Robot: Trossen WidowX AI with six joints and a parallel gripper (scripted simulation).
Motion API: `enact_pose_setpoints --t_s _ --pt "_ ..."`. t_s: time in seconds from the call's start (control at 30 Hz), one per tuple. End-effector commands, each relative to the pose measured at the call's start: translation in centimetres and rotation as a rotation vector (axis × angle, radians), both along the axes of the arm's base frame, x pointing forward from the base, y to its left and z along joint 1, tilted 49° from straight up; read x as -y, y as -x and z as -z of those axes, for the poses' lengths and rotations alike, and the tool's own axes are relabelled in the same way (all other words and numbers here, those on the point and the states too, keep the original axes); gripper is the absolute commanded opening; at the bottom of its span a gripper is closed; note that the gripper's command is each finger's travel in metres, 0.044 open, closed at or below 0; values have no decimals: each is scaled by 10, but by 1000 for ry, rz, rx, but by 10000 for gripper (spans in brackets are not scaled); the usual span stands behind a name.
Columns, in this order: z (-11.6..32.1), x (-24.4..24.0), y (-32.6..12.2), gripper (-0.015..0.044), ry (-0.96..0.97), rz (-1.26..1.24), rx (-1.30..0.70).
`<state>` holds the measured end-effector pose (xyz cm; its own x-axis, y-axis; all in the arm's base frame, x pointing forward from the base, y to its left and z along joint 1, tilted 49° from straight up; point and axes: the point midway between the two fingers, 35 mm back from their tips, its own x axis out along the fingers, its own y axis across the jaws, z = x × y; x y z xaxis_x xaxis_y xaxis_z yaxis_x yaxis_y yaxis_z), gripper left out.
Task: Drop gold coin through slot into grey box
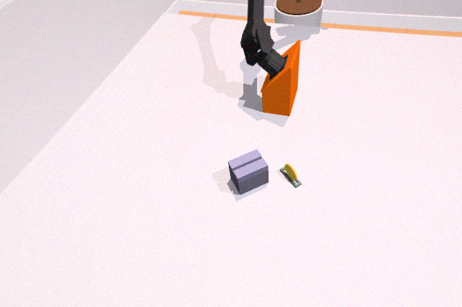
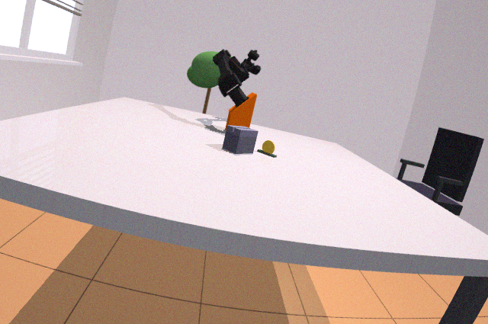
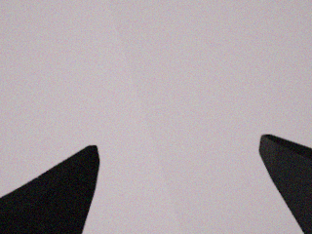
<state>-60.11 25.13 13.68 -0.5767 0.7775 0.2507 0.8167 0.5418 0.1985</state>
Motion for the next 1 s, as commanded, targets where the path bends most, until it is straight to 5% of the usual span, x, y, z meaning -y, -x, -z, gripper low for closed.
enact_pose_setpoints --t_s 0.0,0.27,0.63,0.97 --pt "1 -1 0 374 0 2 3" --pt "34 -70 -33 164 43 112 179" --pt "89 -213 -158 161 225 394 416" --pt "127 -283 -285 161 379 599 628"
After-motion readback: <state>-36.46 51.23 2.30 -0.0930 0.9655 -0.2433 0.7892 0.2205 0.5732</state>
